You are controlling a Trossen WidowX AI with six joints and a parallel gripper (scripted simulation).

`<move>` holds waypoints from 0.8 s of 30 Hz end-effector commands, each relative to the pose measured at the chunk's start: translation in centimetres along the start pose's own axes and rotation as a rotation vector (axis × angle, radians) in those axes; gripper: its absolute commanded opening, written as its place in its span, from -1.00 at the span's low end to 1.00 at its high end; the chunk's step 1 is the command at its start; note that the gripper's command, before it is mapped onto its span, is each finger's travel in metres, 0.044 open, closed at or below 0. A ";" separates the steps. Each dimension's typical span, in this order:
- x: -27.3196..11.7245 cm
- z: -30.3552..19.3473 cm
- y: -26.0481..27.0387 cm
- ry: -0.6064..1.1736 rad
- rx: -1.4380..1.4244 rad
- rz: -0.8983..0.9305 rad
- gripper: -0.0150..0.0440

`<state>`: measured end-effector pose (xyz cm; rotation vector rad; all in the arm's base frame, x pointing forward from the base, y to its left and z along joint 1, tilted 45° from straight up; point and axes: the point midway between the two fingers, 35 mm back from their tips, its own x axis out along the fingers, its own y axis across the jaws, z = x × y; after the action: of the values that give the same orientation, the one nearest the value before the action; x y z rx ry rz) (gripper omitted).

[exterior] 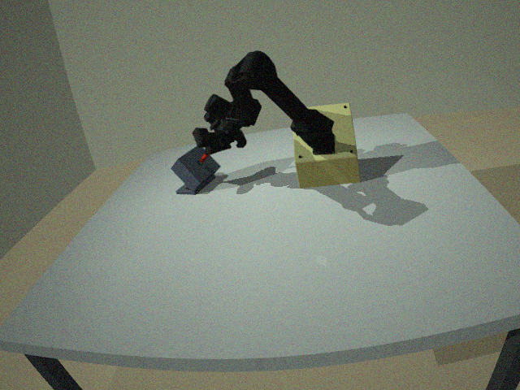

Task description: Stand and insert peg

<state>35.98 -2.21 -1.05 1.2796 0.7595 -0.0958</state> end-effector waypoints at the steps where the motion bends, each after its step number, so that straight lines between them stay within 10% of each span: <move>1: 0.0 -0.1 0.0 0.002 0.000 -0.001 -0.49; 24: 0.9 0.2 0.1 0.002 -0.001 -0.001 -0.49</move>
<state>36.52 -2.03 -1.35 1.2772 0.7641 -0.0901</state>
